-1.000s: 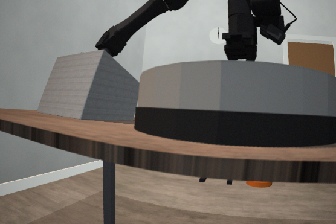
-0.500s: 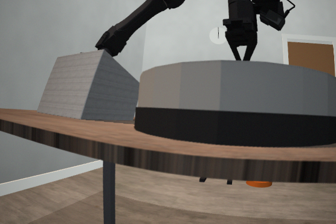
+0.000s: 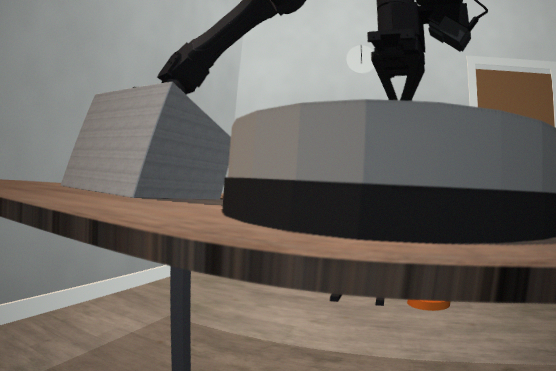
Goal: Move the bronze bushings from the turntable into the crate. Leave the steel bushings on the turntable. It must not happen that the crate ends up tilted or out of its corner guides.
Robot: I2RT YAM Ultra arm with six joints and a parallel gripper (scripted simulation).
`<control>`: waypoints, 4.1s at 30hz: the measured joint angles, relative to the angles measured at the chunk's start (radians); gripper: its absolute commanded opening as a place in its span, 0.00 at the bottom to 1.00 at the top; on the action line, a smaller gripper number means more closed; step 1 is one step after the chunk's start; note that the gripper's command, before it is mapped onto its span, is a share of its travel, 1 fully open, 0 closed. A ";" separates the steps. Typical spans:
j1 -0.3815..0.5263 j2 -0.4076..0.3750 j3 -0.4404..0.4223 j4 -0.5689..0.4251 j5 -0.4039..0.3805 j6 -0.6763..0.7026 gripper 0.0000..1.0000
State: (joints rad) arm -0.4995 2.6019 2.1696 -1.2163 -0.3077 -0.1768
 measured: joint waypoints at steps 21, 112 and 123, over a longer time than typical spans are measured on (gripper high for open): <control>0.000 0.000 0.000 0.000 0.000 0.000 0.14; -0.095 -0.534 -0.965 0.389 0.011 -0.101 0.13; -0.095 -0.534 -0.965 0.391 0.011 -0.101 0.13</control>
State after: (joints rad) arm -0.5945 2.0674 1.2045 -0.8257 -0.2966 -0.2783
